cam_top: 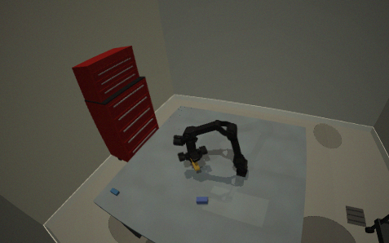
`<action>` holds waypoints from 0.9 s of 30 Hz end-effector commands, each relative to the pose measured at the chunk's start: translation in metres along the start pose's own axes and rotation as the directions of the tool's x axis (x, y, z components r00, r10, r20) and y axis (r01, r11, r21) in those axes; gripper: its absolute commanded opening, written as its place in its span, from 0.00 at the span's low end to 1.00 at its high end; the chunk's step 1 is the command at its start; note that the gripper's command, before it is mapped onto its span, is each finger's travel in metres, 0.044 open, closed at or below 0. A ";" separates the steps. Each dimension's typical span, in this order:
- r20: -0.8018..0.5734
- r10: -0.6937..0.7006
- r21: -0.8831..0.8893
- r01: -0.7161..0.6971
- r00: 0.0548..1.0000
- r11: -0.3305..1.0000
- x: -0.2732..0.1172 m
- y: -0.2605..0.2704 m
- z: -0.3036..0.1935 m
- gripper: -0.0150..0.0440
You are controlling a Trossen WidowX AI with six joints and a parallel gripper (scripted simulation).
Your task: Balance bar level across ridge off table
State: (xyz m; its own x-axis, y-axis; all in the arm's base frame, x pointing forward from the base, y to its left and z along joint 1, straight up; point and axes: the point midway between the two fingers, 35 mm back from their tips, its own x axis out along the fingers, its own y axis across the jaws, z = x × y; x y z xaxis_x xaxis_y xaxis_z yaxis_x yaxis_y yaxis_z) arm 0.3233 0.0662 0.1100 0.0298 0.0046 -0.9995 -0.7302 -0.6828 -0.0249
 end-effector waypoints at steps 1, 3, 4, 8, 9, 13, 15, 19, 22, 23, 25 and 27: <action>0.000 -0.002 -0.003 0.002 1.000 1.000 0.000 0.000 0.000 0.25; 0.000 -0.002 -0.003 0.002 1.000 1.000 0.001 0.000 0.000 0.25; 0.000 -0.002 -0.003 0.002 1.000 1.000 0.001 0.000 0.000 0.25; 0.000 -0.002 -0.003 0.002 1.000 1.000 0.001 0.000 0.000 0.25; 0.000 -0.002 -0.003 0.002 1.000 1.000 0.001 0.000 0.000 0.25; 0.000 -0.002 -0.003 0.002 1.000 1.000 0.002 0.000 0.000 0.25; 0.000 -0.002 -0.003 0.002 1.000 1.000 0.002 0.000 0.000 0.25; 0.000 -0.002 -0.003 0.002 1.000 1.000 0.002 0.000 0.000 0.25; 0.000 -0.002 -0.003 0.002 1.000 1.000 0.002 0.000 0.000 0.25; 0.000 -0.002 -0.003 0.002 1.000 1.000 0.002 0.000 0.000 0.25; 0.000 -0.002 -0.003 0.002 1.000 1.000 0.003 0.000 0.000 0.25; 0.000 -0.002 -0.003 0.002 1.000 1.000 0.003 0.000 0.000 0.25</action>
